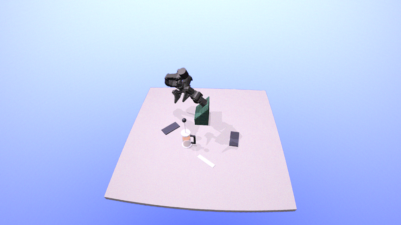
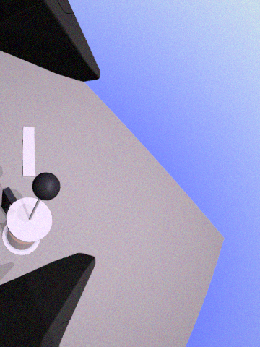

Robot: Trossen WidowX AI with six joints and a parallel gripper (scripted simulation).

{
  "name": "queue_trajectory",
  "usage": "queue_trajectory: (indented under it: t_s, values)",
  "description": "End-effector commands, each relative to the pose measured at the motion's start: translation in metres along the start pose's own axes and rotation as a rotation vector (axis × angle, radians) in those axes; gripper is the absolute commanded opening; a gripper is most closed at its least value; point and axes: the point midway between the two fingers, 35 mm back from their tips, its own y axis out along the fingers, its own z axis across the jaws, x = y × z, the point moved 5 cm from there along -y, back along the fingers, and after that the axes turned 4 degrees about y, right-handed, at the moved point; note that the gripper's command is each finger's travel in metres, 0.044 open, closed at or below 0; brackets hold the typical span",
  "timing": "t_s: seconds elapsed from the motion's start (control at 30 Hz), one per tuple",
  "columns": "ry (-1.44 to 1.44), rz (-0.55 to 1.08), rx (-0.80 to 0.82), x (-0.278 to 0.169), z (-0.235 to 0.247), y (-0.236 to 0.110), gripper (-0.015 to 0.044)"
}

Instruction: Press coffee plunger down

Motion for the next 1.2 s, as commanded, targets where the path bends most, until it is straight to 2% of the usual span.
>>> queue_trajectory:
  t_s: [0.0,0.4,1.17]
  values:
    - [-0.565,0.016,-0.1,-0.059,0.014,0.019,0.044]
    - [-0.575,0.016,-0.102,-0.1,-0.02,0.046,0.044]
    - [-0.573,0.02,-0.101,-0.1,-0.021,0.07,0.044]
